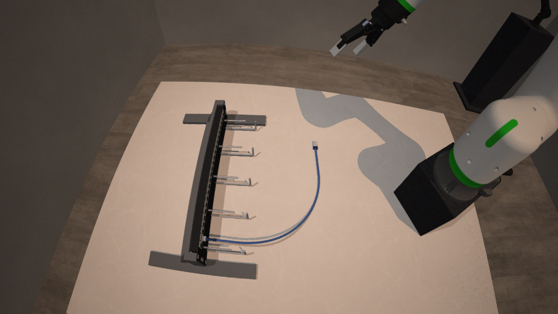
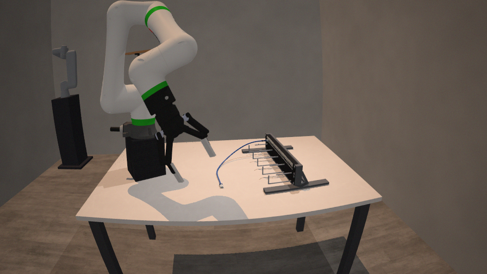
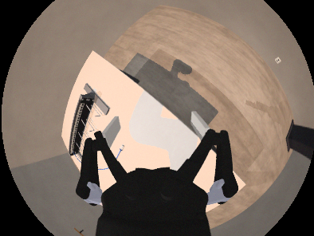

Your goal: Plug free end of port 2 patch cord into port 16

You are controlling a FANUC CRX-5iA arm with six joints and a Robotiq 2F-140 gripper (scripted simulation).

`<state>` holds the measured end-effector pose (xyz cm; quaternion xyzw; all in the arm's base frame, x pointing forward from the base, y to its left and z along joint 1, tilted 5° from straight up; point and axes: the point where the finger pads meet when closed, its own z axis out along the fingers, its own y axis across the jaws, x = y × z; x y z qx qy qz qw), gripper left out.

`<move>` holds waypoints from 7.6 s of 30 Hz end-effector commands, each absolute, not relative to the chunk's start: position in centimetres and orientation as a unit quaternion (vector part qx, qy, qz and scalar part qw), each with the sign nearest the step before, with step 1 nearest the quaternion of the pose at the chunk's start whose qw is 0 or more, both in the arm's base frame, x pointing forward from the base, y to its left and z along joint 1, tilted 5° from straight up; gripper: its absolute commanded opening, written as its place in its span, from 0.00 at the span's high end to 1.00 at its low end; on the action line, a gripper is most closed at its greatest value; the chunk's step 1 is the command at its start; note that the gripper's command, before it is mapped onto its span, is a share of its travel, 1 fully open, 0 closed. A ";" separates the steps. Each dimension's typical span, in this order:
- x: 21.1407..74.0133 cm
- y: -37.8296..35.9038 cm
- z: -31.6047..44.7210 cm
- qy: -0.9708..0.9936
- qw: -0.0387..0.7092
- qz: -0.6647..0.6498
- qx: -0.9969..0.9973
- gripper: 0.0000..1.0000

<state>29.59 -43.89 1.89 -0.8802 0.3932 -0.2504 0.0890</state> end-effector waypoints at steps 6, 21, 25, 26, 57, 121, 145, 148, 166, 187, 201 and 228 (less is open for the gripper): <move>29.6 -43.9 1.9 0.393 0.089 -0.251 -0.880 0.00; 30.1 -43.0 1.6 0.362 0.084 -0.245 -0.895 0.00; 31.4 -40.6 0.7 0.282 0.073 -0.230 -0.928 0.00; 31.6 -40.2 0.5 0.266 0.071 -0.227 -0.934 0.00; 35.9 -27.3 -3.3 -0.250 0.020 -0.138 -0.958 0.00; 37.3 -15.3 -5.8 -0.756 -0.012 -0.040 -0.653 1.00; 42.8 -7.0 -5.3 -0.690 -0.041 -0.155 -0.706 1.00; 44.1 -4.8 -4.9 -0.667 -0.045 -0.186 -0.720 1.00; 49.9 6.9 -0.2 -0.478 -0.042 -0.364 -0.799 1.00; 50.0 13.3 4.6 -0.216 0.006 -0.476 -0.853 1.00; 46.6 14.4 5.6 -0.034 0.040 -0.493 -0.869 1.00; 57.5 15.7 -0.8 -0.034 0.040 -0.493 -0.869 1.00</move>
